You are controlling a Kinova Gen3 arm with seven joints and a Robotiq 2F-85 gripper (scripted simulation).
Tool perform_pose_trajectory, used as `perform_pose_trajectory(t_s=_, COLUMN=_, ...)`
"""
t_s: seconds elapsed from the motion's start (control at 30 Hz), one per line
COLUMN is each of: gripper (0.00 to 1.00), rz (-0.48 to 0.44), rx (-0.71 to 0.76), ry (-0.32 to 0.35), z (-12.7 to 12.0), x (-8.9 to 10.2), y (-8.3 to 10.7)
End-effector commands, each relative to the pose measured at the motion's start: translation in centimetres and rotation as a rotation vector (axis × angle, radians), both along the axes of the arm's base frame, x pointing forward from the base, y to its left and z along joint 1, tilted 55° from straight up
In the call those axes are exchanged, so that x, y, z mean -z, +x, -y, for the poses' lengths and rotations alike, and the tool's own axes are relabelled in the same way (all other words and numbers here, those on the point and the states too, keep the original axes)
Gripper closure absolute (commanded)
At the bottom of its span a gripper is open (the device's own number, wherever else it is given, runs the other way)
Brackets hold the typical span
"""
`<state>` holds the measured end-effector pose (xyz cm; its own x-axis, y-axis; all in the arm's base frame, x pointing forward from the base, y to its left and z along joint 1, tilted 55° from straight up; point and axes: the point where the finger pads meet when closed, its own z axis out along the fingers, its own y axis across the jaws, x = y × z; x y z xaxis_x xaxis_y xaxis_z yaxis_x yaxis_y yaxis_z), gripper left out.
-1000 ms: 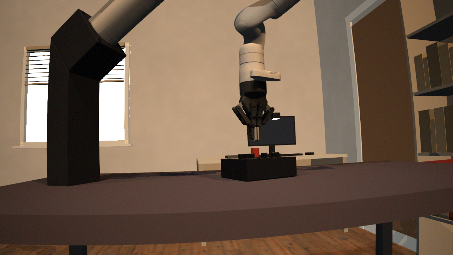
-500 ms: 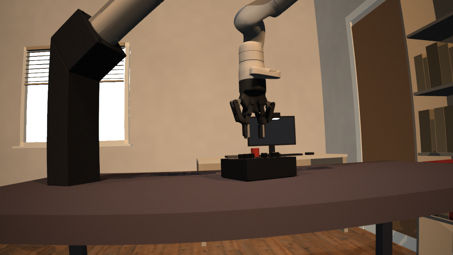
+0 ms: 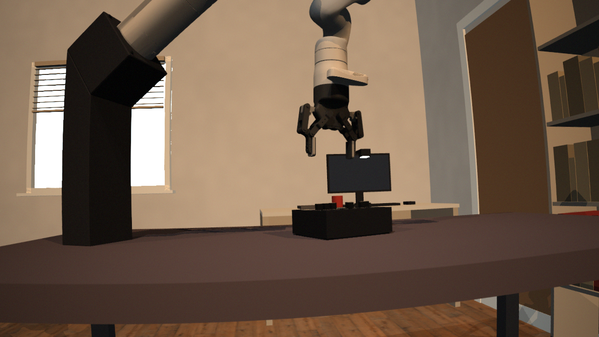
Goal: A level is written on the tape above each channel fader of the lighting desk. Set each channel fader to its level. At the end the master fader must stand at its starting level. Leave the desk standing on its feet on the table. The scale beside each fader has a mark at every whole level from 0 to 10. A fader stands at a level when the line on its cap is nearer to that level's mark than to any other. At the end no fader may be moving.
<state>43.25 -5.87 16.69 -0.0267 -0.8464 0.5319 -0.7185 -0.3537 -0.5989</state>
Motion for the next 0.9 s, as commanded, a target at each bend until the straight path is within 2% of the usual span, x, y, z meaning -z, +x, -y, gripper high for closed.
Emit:
perform_pose_trajectory(t_s=0.0, gripper=0.0, rz=0.017, rx=-0.009, ry=-0.002, z=-0.6, x=-1.5, y=0.0)
perform_pose_trajectory(t_s=0.2, gripper=0.0, rz=0.009, rx=-0.009, ry=-0.016, z=-0.9, x=-1.8, y=-0.6)
perform_pose_trajectory(t_s=0.47, gripper=0.0, rz=0.014, rx=-0.011, ry=-0.002, z=-1.5, x=-2.6, y=-1.6)
perform_pose_trajectory(t_s=0.87, gripper=0.0, rz=0.015, rx=-0.011, ry=-0.002, z=-1.5, x=-2.7, y=-1.6)
